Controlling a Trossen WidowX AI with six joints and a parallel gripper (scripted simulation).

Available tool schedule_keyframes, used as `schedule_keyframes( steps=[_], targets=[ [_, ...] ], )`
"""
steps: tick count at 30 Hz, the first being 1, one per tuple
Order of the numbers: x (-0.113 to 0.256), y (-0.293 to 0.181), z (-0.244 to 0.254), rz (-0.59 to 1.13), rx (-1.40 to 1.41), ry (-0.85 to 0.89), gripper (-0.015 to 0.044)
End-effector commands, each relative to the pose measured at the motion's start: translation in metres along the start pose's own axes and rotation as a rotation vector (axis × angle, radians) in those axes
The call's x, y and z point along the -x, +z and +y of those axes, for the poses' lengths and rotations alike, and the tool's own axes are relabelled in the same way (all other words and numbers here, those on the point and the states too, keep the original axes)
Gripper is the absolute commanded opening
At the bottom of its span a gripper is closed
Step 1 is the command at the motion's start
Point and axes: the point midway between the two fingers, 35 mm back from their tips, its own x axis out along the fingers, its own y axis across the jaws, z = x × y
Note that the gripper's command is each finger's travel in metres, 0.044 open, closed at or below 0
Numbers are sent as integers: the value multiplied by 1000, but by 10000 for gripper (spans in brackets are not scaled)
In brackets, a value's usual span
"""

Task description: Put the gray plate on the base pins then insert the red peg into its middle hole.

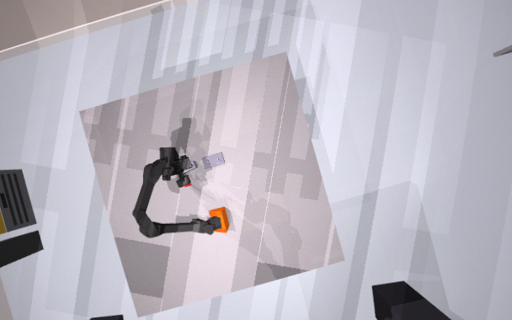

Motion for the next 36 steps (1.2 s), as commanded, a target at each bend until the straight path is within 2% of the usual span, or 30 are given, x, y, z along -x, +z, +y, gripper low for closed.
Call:
schedule_keyframes(
  steps=[1, 36],
  targets=[
    [-23, -2, -1, 9, -11, -3, 440],
    [-80, -2, 0, 10, -9, -3, 440]
  ],
)
